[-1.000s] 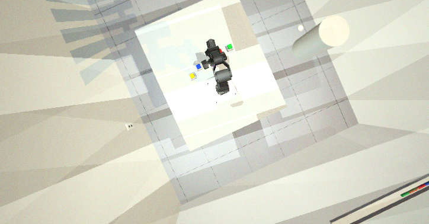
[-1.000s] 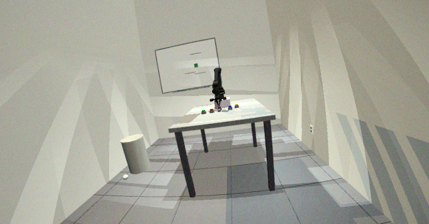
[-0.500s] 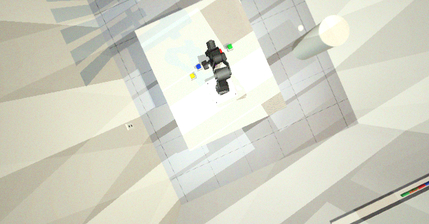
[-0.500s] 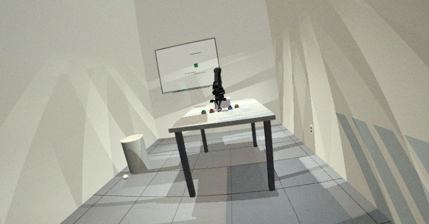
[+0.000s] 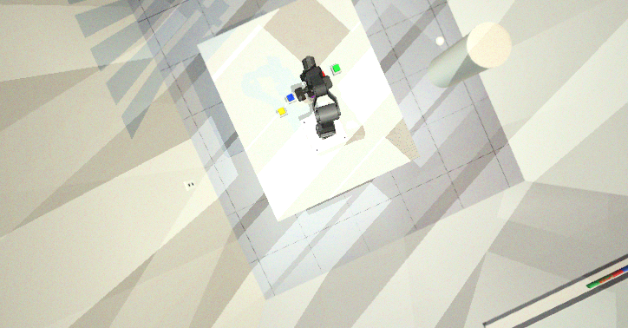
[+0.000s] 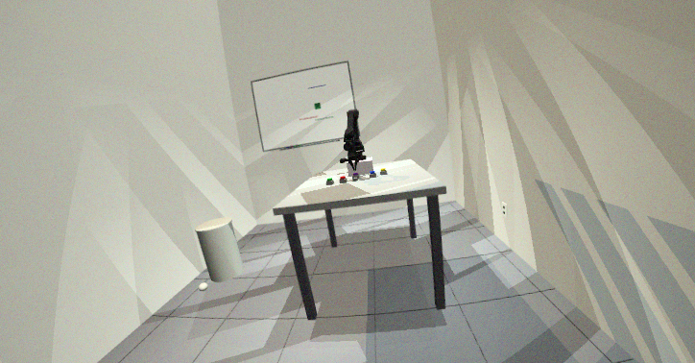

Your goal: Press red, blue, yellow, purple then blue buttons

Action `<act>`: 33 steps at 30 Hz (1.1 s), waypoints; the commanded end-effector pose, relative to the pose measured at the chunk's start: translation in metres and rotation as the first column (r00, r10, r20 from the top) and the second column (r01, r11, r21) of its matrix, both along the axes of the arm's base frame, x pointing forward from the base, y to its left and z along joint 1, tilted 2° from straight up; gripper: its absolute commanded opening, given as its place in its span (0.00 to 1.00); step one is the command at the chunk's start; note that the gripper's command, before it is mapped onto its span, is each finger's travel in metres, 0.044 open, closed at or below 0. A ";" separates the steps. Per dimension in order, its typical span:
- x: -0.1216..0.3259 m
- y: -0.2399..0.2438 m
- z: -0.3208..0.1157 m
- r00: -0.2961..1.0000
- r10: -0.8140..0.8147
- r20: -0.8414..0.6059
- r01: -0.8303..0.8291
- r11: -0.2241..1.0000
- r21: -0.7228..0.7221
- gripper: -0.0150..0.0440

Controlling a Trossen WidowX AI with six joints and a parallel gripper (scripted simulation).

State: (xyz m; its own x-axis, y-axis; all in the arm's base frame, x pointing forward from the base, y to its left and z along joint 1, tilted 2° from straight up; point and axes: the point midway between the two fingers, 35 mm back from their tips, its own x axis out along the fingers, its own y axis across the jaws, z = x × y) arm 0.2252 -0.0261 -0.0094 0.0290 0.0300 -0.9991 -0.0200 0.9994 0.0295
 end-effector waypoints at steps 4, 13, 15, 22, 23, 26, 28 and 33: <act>0.003 -0.001 0.034 1.000 0.003 0.011 -0.003 1.000 0.002 0.29; 0.003 0.005 0.074 1.000 0.002 0.010 -0.002 1.000 0.003 0.29; 0.013 0.025 0.076 1.000 0.002 0.011 -0.002 1.000 0.005 0.29; 0.031 0.112 0.080 1.000 0.002 0.012 -0.002 1.000 0.014 0.29; 0.031 0.119 0.080 1.000 0.002 0.013 -0.002 1.000 0.015 0.29; 0.031 0.122 0.080 1.000 0.002 0.013 -0.002 1.000 0.015 0.29; 0.031 0.122 0.076 1.000 0.002 0.013 -0.002 1.000 0.015 0.29; 0.033 0.124 0.018 1.000 0.002 0.012 -0.002 1.000 0.015 0.29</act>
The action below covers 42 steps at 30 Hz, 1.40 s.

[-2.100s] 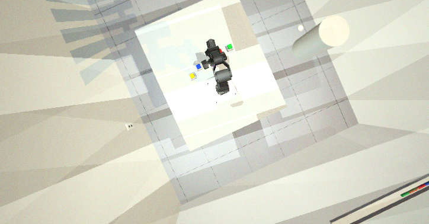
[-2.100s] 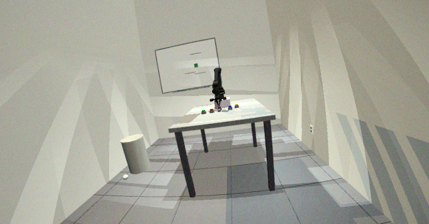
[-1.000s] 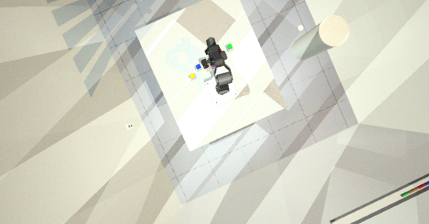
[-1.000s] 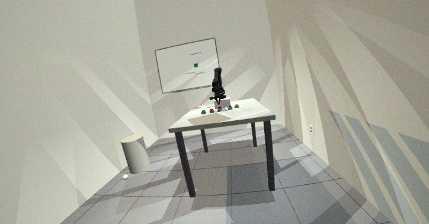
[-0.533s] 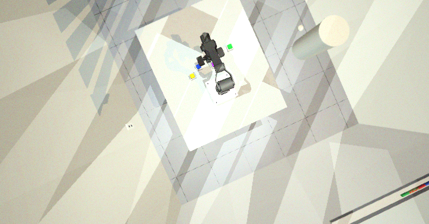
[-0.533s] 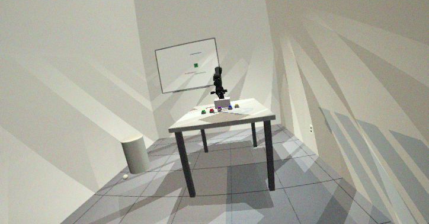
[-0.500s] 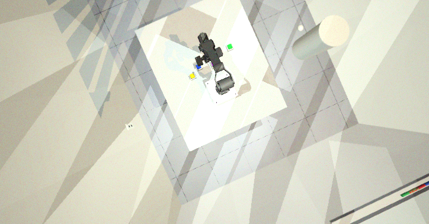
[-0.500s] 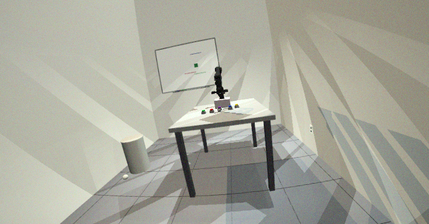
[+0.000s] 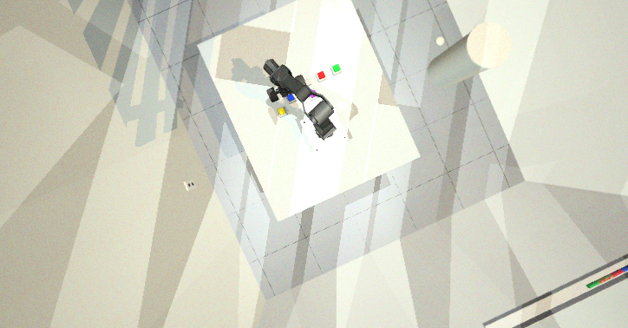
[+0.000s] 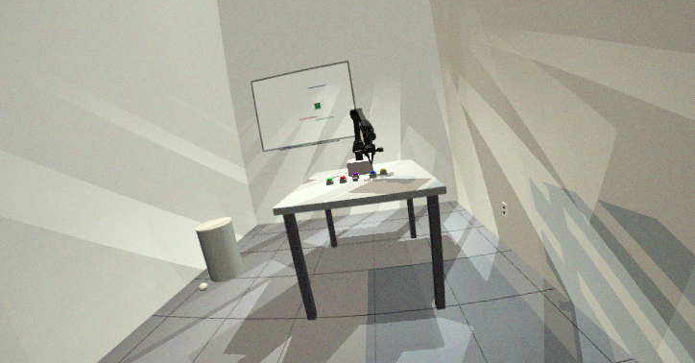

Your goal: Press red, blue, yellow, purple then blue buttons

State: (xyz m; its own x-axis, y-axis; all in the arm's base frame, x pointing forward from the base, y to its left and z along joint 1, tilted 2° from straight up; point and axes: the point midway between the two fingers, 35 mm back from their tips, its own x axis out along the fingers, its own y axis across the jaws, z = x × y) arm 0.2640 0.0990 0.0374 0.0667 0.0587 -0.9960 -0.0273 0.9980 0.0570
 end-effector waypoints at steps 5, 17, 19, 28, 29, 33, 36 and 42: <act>-0.006 -0.001 -0.030 1.000 -0.004 -0.026 0.003 1.000 -0.014 0.29; -0.005 0.000 -0.049 1.000 -0.004 -0.026 0.003 1.000 -0.014 0.29; -0.005 0.000 -0.053 1.000 -0.004 -0.026 0.003 1.000 -0.014 0.29; -0.005 0.001 -0.063 1.000 -0.004 -0.026 0.003 1.000 -0.014 0.29; -0.005 0.001 -0.063 1.000 -0.004 -0.026 0.003 1.000 -0.014 0.29; -0.005 0.001 -0.063 1.000 -0.004 -0.026 0.003 1.000 -0.014 0.29; -0.005 0.001 -0.063 1.000 -0.004 -0.026 0.003 1.000 -0.014 0.29; -0.005 0.001 -0.063 1.000 -0.004 -0.026 0.003 1.000 -0.014 0.29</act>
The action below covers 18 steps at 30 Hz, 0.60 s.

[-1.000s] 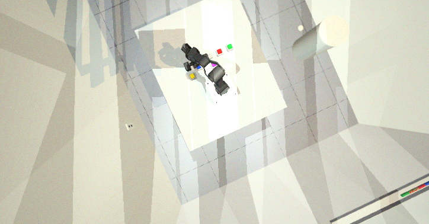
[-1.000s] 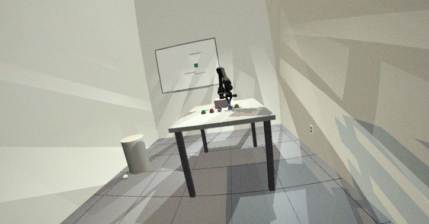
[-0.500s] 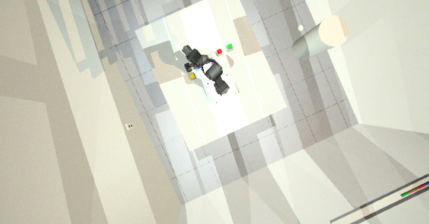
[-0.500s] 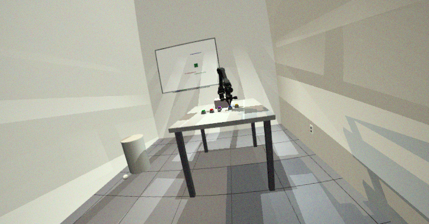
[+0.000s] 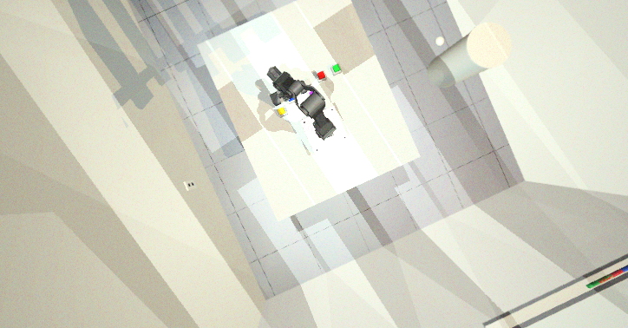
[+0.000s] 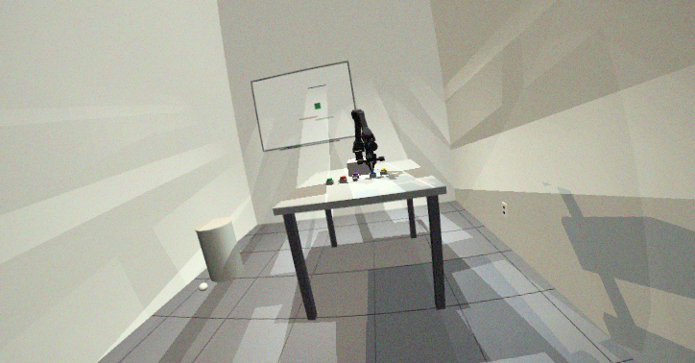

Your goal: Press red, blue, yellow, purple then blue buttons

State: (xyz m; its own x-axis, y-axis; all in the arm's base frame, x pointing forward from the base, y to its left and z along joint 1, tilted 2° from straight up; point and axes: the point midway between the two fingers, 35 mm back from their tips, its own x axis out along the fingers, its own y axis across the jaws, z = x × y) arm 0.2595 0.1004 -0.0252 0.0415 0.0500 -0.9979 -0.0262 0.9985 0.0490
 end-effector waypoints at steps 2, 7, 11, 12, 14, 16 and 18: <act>0.000 -0.001 -0.001 1.000 -0.004 -0.001 0.004 1.000 -0.005 0.29; -0.001 -0.002 0.034 1.000 -0.004 -0.001 0.004 1.000 -0.005 0.29; -0.001 0.000 0.035 1.000 -0.004 -0.001 0.004 1.000 -0.005 0.33; -0.001 0.006 0.039 1.000 -0.004 -0.001 0.004 1.000 -0.004 0.38; -0.001 0.031 0.053 1.000 -0.004 -0.001 0.004 1.000 -0.002 0.47; -0.006 0.059 0.071 1.000 -0.004 -0.001 0.004 1.000 0.001 0.56; -0.014 0.086 0.088 1.000 -0.004 -0.002 0.004 1.000 0.003 0.64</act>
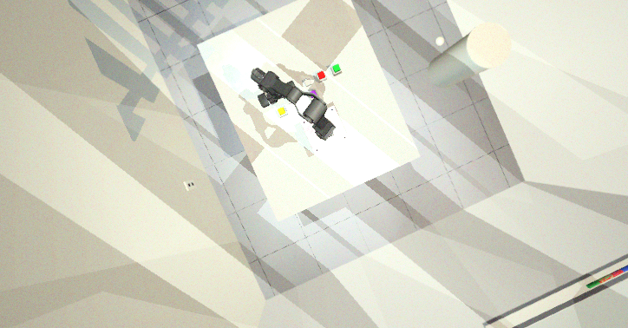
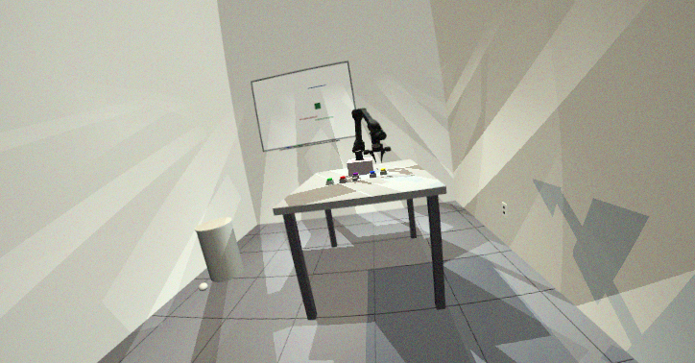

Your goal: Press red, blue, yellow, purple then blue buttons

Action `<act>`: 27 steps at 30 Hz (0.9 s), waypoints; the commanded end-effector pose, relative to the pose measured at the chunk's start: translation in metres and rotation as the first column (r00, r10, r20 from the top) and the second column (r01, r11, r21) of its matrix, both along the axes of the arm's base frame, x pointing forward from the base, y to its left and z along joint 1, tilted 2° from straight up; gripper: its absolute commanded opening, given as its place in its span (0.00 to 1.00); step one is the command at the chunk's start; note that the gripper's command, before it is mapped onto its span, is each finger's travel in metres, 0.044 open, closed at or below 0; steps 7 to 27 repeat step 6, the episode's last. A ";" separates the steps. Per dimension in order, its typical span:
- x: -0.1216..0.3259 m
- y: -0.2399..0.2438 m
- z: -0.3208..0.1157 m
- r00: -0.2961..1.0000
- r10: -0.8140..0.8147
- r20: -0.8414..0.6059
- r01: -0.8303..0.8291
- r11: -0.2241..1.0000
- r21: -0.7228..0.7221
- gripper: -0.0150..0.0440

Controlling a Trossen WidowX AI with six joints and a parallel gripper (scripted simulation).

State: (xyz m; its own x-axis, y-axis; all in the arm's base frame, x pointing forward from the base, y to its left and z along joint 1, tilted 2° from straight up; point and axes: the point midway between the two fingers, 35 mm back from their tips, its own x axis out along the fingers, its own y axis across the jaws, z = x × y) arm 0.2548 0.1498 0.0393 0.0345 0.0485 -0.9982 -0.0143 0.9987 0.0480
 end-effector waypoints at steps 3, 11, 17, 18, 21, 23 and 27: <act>-0.018 0.055 0.037 1.000 0.008 0.005 -0.008 1.000 0.007 0.78; -0.018 0.055 0.037 1.000 0.008 0.005 -0.008 1.000 0.007 0.87; -0.018 0.055 0.037 1.000 0.008 0.005 -0.008 1.000 0.007 0.87; -0.018 0.055 0.037 1.000 0.008 0.005 -0.008 1.000 0.007 0.87; -0.018 0.055 0.037 1.000 0.008 0.005 -0.008 1.000 0.007 0.87; -0.018 0.055 0.037 1.000 0.008 0.005 -0.008 1.000 0.007 0.87; -0.018 0.055 0.037 1.000 0.008 0.005 -0.008 1.000 0.007 0.87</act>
